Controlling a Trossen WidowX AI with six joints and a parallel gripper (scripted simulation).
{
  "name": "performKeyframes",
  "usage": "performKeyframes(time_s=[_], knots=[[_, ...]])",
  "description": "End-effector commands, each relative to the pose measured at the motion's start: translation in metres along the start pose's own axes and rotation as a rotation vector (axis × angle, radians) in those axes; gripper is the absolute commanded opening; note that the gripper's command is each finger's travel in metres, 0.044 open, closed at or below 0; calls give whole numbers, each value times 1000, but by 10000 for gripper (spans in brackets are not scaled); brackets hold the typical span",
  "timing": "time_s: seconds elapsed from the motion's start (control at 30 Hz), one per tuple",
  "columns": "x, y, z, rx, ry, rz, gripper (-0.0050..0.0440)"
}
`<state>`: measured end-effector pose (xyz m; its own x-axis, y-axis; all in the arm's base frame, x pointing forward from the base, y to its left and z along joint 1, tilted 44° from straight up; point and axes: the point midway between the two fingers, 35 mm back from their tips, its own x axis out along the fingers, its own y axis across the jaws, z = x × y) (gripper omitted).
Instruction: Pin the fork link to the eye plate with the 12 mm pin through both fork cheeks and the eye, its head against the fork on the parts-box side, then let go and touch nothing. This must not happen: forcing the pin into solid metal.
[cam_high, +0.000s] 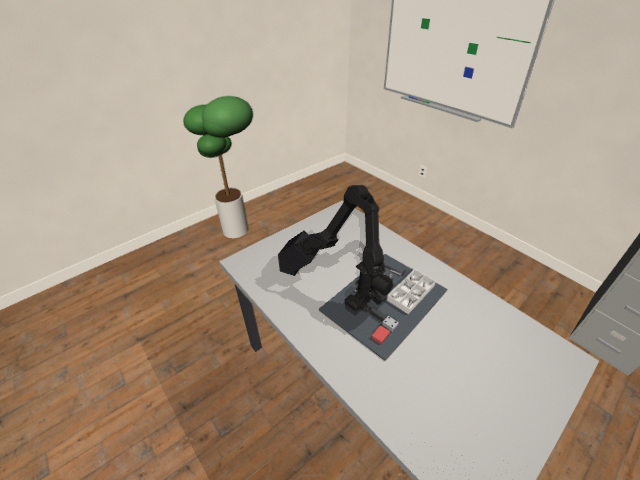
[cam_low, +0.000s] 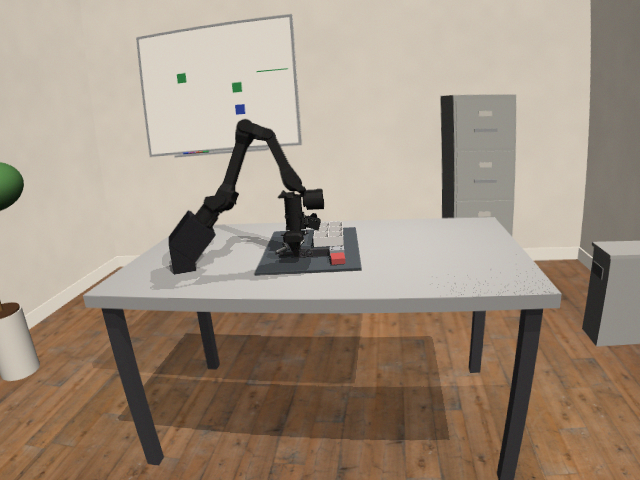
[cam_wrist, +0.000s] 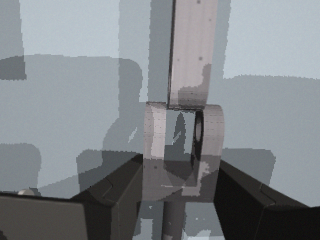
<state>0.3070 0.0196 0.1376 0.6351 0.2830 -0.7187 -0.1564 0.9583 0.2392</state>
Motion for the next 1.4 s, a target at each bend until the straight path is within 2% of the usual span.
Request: performKeyframes(time_s=[0.0, 1.37], knots=[[1, 3, 0, -4, -1, 10, 123], [0, 0, 3, 0, -1, 10, 123]])
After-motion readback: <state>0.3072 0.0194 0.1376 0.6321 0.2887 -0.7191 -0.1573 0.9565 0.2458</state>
